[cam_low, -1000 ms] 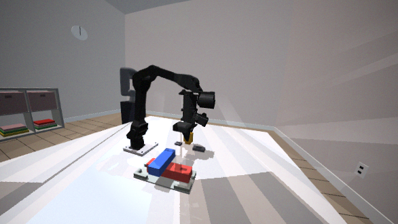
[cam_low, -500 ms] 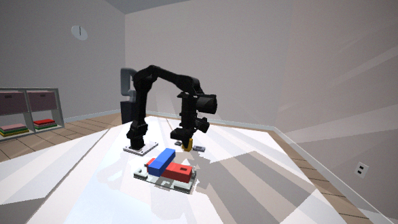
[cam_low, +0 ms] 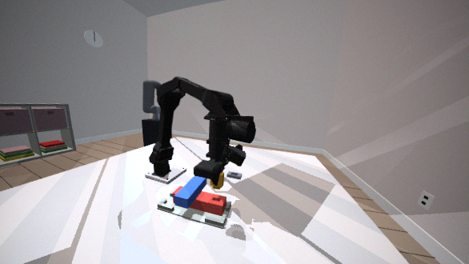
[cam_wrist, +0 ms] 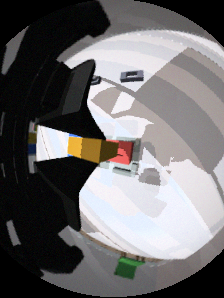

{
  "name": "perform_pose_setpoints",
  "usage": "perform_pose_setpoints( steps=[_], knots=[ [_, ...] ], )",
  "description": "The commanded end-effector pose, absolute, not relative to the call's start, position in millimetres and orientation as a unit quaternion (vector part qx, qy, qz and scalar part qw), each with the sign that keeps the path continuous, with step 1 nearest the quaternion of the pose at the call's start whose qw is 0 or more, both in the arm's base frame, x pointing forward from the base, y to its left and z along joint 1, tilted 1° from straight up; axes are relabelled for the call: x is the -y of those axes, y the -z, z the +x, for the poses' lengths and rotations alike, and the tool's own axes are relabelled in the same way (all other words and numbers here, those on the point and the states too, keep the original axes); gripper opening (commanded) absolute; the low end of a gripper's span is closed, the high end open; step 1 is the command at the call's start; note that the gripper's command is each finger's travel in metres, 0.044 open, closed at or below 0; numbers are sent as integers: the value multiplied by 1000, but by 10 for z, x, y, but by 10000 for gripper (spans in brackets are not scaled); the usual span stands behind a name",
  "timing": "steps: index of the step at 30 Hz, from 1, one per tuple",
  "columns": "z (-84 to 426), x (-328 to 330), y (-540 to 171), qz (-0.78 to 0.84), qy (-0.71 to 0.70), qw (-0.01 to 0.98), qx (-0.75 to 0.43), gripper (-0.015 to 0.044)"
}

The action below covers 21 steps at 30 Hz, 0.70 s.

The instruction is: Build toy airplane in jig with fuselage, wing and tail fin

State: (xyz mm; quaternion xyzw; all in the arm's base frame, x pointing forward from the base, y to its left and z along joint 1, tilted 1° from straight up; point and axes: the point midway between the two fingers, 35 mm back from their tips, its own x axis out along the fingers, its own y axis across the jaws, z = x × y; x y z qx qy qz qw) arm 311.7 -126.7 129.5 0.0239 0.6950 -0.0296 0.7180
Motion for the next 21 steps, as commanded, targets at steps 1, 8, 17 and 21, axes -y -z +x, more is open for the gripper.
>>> perform_pose_setpoints(
  steps=[1,8,17,21],
  knots=[
    [3135,1354,-1292,21,26,721,-692,0],
    [3135,1354,-1293,21,26,721,-692,67],
    [3135,1354,-1292,21,26,721,-692,67],
    [3135,1354,-1292,21,26,721,-692,67]
  ],
)
